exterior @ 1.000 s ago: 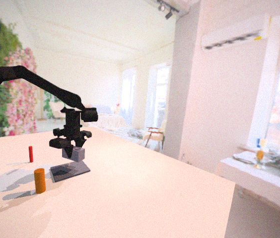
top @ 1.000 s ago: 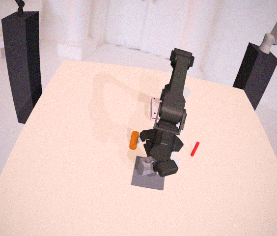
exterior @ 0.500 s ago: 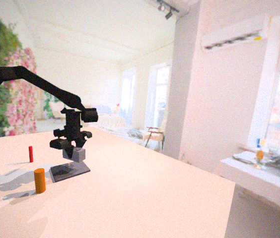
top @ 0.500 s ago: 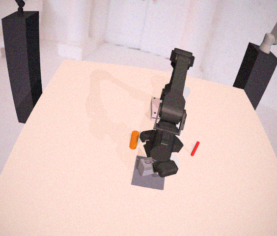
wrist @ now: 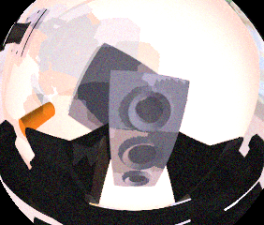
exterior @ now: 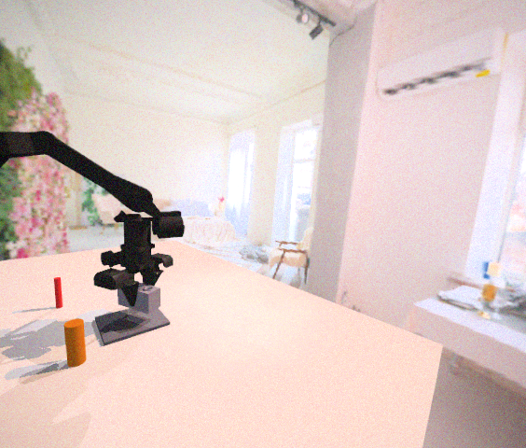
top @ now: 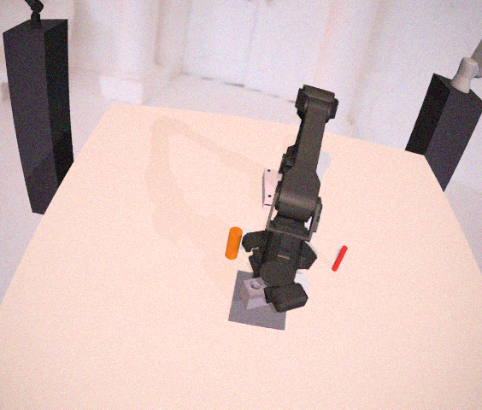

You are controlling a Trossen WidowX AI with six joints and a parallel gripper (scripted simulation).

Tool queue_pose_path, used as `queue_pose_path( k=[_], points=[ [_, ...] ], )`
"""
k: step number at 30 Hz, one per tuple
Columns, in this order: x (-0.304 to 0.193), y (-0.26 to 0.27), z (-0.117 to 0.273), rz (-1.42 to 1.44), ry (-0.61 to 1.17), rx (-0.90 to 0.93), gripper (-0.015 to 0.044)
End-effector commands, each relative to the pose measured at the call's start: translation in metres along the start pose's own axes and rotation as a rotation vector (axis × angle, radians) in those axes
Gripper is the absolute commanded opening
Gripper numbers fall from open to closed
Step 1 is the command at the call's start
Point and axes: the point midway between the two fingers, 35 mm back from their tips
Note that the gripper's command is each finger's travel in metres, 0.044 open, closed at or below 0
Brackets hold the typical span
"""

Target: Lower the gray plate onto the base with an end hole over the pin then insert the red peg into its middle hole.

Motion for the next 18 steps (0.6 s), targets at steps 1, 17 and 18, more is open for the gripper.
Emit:
queue_pose_path(
  k=[1,17,18],
  points=[
    [0.001,0.001,-0.008,0.004,-0.008,0.008,0.0000],
    [0.002,0.002,-0.025,0.004,-0.008,0.008,0.0000],
    [0.000,0.000,-0.021,0.000,0.000,0.000,0.0000]
  ],
)
Point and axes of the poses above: the point midway between the two fingers, 35 mm back from their tips, its own z axis back along the fingers, its own y axis across the jaws, x = y × z, and after that the axes turned 6 degrees about -z, right-handed
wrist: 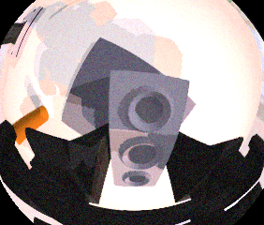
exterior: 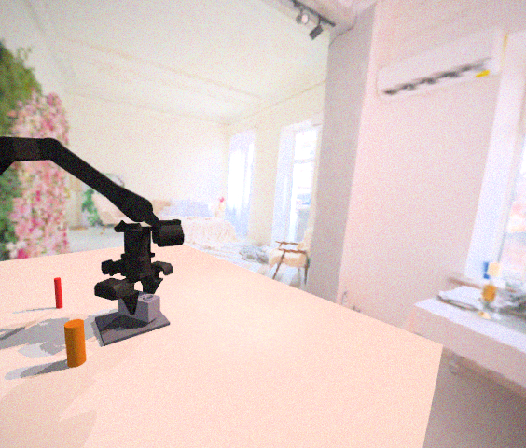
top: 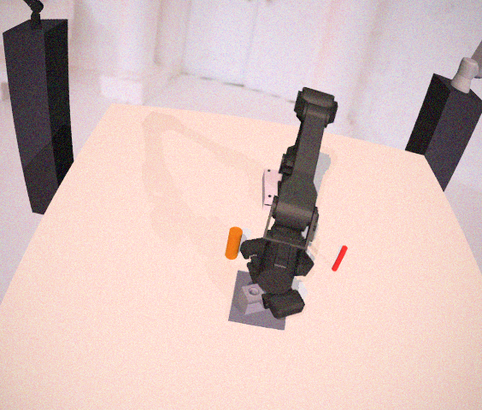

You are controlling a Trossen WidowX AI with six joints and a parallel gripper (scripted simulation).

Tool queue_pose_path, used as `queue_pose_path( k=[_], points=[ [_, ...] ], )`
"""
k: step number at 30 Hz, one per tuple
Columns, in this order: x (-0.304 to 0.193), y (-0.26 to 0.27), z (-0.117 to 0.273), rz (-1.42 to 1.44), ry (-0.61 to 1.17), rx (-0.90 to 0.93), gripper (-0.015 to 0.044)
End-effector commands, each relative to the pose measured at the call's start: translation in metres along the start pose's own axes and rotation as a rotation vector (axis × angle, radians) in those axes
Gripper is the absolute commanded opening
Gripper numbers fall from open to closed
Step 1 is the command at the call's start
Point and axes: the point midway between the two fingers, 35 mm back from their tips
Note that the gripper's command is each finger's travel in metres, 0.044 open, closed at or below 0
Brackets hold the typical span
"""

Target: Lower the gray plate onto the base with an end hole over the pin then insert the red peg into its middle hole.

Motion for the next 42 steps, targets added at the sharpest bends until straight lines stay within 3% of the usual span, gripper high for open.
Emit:
queue_pose_path(
  k=[1,6,23,28,36,42],
  points=[
    [0.000,0.000,0.000,0.000,0.000,-0.001,0.0000],
    [0.000,0.000,0.000,0.000,0.000,-0.001,0.0000],
    [0.000,0.000,0.000,0.000,0.000,-0.001,0.0440],
    [0.000,-0.001,0.003,0.000,0.000,-0.001,0.0440],
    [-0.002,-0.003,0.107,0.003,-0.007,0.006,0.0440],
    [-0.003,-0.003,0.116,0.003,-0.008,0.007,0.0440]
  ],
)
Point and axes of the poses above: the point midway between the two fingers, 35 mm back from their tips, its own z axis back along the fingers, its own y axis across the jaws, x = y × z, and after that the axes turned 6 degrees about -z, right-handed
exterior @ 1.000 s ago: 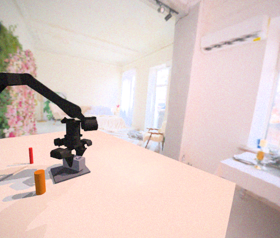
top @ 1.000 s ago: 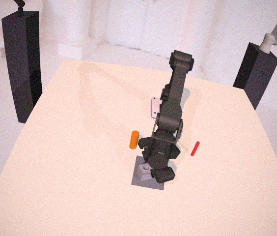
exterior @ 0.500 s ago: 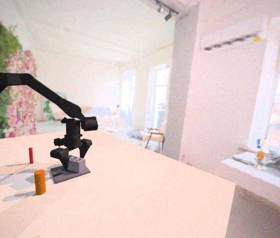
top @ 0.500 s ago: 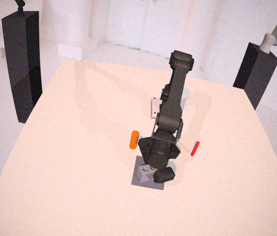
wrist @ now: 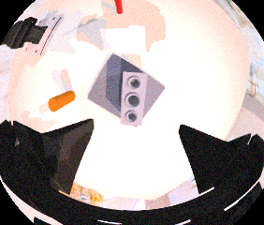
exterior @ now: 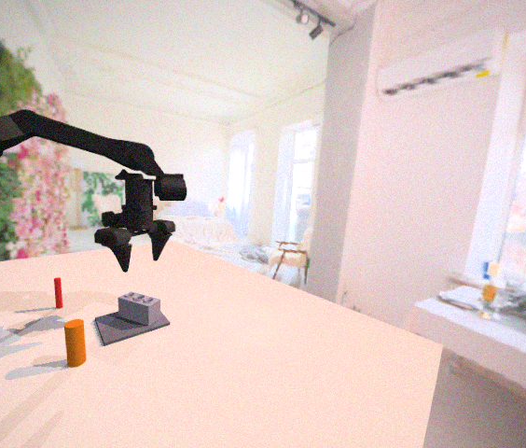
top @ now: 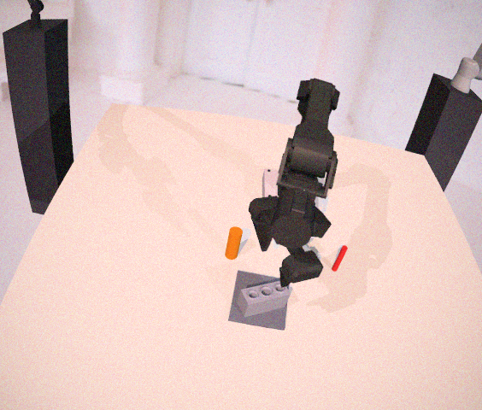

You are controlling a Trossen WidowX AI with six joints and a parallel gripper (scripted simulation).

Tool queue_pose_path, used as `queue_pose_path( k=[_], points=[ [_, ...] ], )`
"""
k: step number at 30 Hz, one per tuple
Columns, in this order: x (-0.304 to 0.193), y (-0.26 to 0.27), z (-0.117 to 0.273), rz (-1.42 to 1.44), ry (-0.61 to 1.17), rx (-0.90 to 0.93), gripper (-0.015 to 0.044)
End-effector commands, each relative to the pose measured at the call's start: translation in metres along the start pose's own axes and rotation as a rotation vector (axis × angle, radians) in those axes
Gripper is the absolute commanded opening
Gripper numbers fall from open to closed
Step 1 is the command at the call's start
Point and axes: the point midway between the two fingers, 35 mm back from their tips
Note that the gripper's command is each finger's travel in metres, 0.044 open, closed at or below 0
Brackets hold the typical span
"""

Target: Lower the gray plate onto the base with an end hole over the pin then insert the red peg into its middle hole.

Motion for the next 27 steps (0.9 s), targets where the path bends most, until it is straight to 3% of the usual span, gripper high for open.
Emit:
queue_pose_path(
  k=[1,4,20,27],
  points=[
    [0.001,0.002,0.005,0.005,-0.010,0.010,0.0440],
    [0.012,0.001,0.006,-0.114,-0.011,0.011,0.0440],
    [0.121,0.014,0.011,-1.407,-0.009,0.022,0.0440],
    [0.150,0.026,0.011,-1.741,-0.006,0.027,0.0440]
  ],
)
Point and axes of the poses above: the point midway between the two fingers, 35 mm back from their tips, its own z axis back along the fingers, its own y axis across the jaws, x = y × z, and after that the axes turned 6 degrees about -z, right-handed
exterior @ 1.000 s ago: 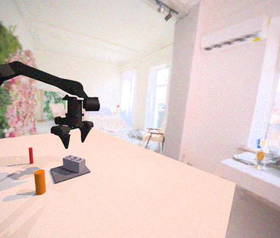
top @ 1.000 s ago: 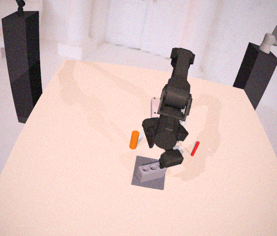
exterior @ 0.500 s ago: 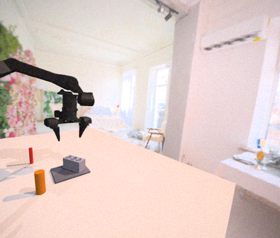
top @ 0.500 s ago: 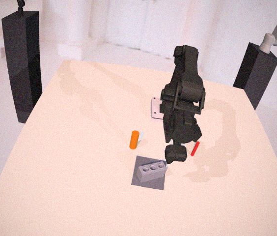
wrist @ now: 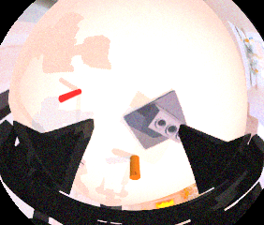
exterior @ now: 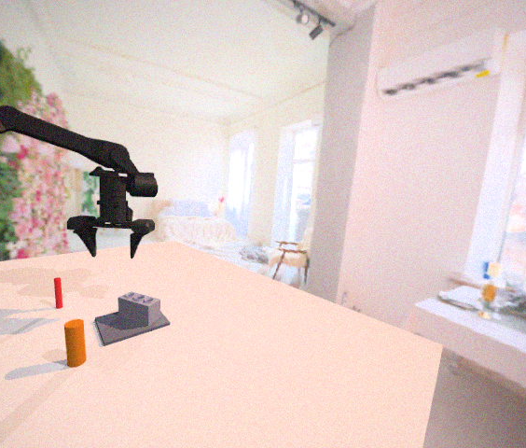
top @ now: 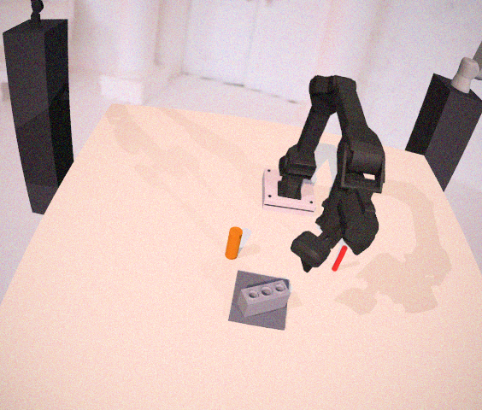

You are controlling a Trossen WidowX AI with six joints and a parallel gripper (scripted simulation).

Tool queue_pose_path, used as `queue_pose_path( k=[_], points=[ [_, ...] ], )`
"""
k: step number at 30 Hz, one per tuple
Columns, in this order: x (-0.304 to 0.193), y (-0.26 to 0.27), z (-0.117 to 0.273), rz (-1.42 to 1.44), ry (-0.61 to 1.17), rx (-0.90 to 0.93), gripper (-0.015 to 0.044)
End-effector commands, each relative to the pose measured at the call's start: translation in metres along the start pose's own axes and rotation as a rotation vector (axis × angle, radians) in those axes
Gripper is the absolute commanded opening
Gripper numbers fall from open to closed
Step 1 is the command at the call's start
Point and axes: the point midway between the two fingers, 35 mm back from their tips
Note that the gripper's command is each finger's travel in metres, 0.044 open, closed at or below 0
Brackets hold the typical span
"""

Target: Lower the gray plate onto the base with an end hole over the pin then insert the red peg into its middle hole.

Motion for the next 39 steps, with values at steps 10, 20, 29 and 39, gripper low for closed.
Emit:
queue_pose_path(
  k=[10,20,29,39],
  points=[
    [0.002,0.094,0.001,-1.108,-0.012,0.005,0.0440],
    [-0.003,0.126,-0.002,-1.585,-0.008,0.010,0.0440],
    [-0.009,0.146,-0.005,-1.961,-0.003,0.013,0.0440],
    [-0.009,0.145,-0.005,-1.961,-0.003,0.013,0.0440]
  ],
)
Point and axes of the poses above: the point midway between the two fingers, 35 mm back from their tips, its own z axis back along the fingers, its own y axis across the jaws, x = y × z, and after that the axes turned 6 degrees about -z, right-handed
